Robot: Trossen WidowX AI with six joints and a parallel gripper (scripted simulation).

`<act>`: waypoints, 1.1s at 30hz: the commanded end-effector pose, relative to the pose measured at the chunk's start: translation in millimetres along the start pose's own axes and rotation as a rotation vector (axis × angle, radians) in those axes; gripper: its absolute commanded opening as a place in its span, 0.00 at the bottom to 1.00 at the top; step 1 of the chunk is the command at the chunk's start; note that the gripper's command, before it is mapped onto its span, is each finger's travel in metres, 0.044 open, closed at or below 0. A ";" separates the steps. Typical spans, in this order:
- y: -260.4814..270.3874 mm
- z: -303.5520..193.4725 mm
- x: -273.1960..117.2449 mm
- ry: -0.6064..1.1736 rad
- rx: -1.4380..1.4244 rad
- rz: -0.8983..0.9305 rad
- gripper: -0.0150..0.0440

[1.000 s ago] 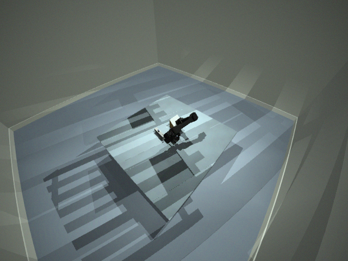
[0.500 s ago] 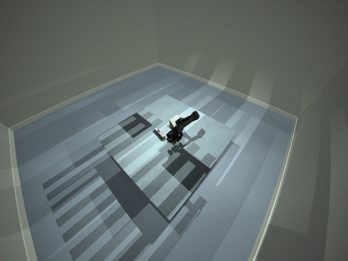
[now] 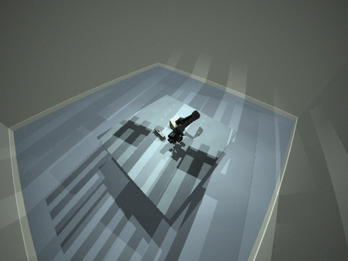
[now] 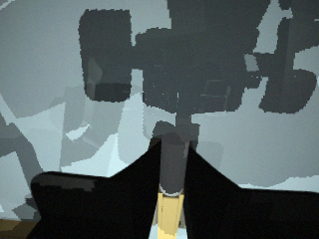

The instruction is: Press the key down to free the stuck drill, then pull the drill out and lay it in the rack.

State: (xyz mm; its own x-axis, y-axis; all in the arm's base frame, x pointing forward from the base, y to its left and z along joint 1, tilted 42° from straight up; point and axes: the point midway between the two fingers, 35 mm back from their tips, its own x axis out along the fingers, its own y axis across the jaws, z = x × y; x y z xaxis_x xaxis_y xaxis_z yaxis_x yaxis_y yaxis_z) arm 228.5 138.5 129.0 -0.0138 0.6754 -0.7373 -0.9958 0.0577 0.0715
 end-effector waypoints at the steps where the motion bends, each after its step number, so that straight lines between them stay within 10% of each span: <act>1: 0.2 0.2 4.8 0.003 0.001 -0.004 0.25; 33: -0.1 0.0 37.7 0.001 0.001 -0.004 0.25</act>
State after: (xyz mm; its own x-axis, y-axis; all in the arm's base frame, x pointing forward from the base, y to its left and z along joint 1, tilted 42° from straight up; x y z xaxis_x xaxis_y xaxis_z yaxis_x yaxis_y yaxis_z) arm 228.7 160.7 107.9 -0.0010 0.6783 -0.7348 -0.9952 0.0714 0.0672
